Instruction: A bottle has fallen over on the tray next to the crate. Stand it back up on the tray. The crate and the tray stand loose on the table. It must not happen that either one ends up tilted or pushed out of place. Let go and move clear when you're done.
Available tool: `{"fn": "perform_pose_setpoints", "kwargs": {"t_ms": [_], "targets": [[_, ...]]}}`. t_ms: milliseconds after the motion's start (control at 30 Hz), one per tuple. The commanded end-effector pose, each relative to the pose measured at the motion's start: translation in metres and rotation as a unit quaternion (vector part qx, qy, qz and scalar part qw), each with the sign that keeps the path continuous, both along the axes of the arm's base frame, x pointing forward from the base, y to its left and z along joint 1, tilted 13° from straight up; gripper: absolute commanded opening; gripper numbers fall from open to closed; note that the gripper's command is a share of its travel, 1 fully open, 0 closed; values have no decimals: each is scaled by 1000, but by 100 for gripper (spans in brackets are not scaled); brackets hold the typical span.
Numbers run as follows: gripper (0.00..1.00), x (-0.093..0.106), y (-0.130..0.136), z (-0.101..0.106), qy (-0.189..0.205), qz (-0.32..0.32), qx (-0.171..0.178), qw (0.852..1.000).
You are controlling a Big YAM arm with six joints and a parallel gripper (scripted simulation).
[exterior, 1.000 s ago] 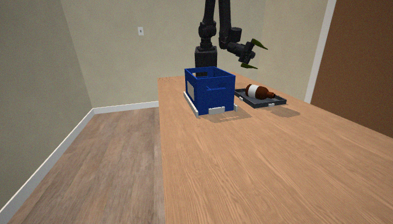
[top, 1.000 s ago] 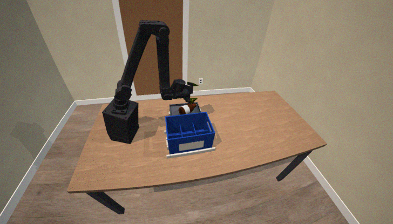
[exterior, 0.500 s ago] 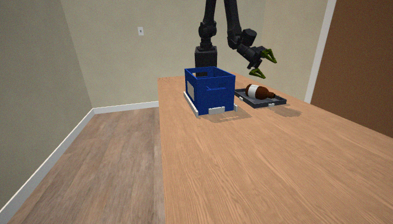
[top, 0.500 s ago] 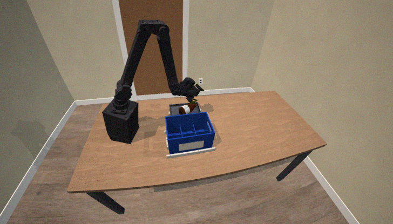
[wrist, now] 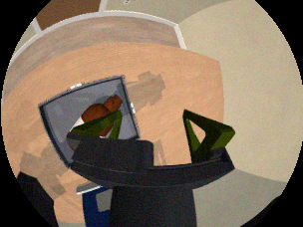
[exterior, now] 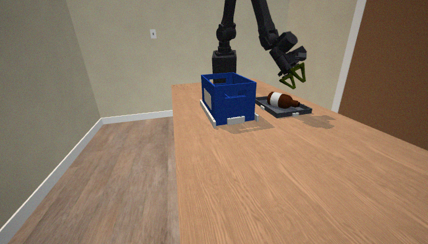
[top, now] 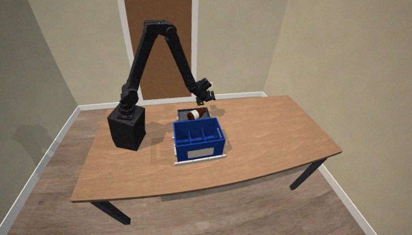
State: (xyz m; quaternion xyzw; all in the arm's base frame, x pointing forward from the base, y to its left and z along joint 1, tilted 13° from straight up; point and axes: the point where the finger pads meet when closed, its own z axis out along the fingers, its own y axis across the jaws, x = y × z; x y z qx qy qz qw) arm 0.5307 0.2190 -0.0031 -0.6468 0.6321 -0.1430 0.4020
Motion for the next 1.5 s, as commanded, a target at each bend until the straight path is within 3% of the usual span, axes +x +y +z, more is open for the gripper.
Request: {"fn": "perform_pose_setpoints", "kwargs": {"t_ms": [0, 133, 167, 300, 333, 433, 500, 533, 567, 600, 700, 800, 933, 1000, 1033, 1167, 1400, 1433, 1467], "targets": [[100, 13, 19, 24, 57, -65, 55, 995], [100, 12, 23, 23, 95, -100, 66, 988], [100, 10, 26, 23, 126, -131, 74, 981], [100, 7, 29, 24, 156, -164, 80, 971], [100, 4, 31, 25, 182, -195, 84, 960], [100, 4, 31, 25, 182, -195, 84, 960], [100, -4, 34, 30, 226, -256, 88, 936], [100, -4, 34, 27, 228, -256, 87, 935], [100, -8, 36, 33, 243, -284, 89, 923], [100, -8, 36, 32, 243, -284, 88, 923], [100, -16, 37, 41, 269, -334, 88, 899], [100, -20, 37, 43, 280, -356, 86, 888], [100, -32, 38, 57, 301, -417, 81, 854], [100, -32, 38, 57, 301, -417, 81, 854], [100, -35, 37, 49, 308, -428, 72, 846], [100, -36, 32, 52, 312, -449, 70, 835], [100, -38, 31, 50, 314, -450, 68, 833], [0, -38, 31, 50, 314, -450, 68, 833], [0, -38, 31, 50, 314, -450, 68, 833]]}}
